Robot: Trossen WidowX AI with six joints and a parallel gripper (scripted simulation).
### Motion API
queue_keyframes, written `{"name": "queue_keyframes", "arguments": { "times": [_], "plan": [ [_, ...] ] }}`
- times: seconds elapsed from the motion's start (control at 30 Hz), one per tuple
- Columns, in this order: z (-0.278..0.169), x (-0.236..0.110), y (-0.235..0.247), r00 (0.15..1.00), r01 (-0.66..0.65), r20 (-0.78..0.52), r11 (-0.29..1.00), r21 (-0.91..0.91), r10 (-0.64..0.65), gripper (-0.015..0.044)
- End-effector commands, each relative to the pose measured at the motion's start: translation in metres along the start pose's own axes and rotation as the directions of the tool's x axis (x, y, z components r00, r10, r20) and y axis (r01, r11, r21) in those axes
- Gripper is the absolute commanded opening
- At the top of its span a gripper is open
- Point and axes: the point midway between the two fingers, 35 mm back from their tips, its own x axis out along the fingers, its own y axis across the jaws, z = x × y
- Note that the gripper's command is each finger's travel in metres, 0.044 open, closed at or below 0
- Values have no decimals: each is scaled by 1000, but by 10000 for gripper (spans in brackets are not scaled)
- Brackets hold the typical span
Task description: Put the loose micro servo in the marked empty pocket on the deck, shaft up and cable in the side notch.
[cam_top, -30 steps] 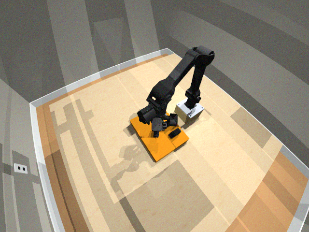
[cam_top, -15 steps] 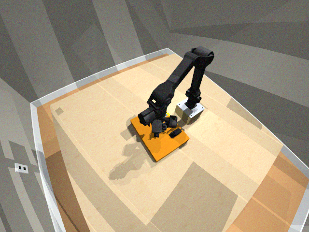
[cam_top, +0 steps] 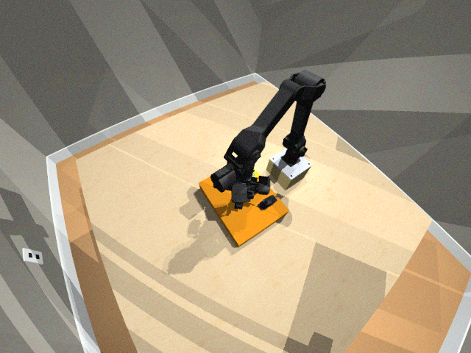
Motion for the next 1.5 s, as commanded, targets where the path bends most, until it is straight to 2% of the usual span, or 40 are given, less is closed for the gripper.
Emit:
{"name": "queue_keyframes", "arguments": {
  "times": [0.0,0.03,0.13,0.17,0.37,0.97,1.47],
  "plan": [
    [0,1,0,1000,0,-2,1000,-1,0,92],
    [0,1,0,1000,0,-2,1000,-1,0,85],
    [0,-5,0,1000,0,-2,1000,-1,0,6],
    [0,-9,0,1000,0,-2,1000,-1,0,0],
    [-6,-29,5,1000,0,-2,1000,-1,0,0],
    [4,-30,-10,1000,1,-2,1000,-1,-1,0],
    [-49,-30,-56,1000,5,-6,1000,-1,-5,0]
  ]
}}
